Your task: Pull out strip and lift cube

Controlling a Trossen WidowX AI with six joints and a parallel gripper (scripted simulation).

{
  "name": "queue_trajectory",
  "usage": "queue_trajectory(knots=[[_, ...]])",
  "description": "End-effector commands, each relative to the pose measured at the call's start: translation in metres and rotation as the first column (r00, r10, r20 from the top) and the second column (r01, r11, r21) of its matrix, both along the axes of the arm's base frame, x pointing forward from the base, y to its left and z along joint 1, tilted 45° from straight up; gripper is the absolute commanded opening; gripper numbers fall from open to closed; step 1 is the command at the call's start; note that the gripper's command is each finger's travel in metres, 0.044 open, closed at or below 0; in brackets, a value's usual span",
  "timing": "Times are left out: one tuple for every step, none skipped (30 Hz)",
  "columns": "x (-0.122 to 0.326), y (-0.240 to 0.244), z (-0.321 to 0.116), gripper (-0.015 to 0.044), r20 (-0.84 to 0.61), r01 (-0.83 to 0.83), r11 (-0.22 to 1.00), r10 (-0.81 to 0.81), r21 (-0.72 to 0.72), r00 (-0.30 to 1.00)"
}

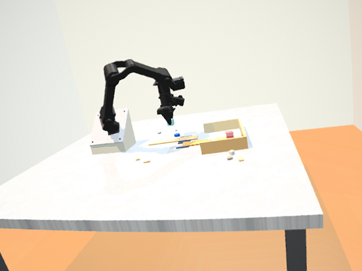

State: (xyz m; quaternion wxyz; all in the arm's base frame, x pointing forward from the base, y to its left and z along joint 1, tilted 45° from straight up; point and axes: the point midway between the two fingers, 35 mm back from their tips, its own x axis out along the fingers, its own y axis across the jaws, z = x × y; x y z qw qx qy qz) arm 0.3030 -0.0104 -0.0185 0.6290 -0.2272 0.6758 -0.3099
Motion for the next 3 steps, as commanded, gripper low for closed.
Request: queue_trajectory(knots=[[0.0,0.0006,0.0003,0.0,0.003,0.004,1.0,-0.004,0.003,1.0],[0.0,0.0006,0.0003,0.0,0.003,0.004,1.0,-0.004,0.003,1.0],[0.0,0.0006,0.0003,0.0,0.003,0.004,1.0,-0.004,0.003,1.0]])
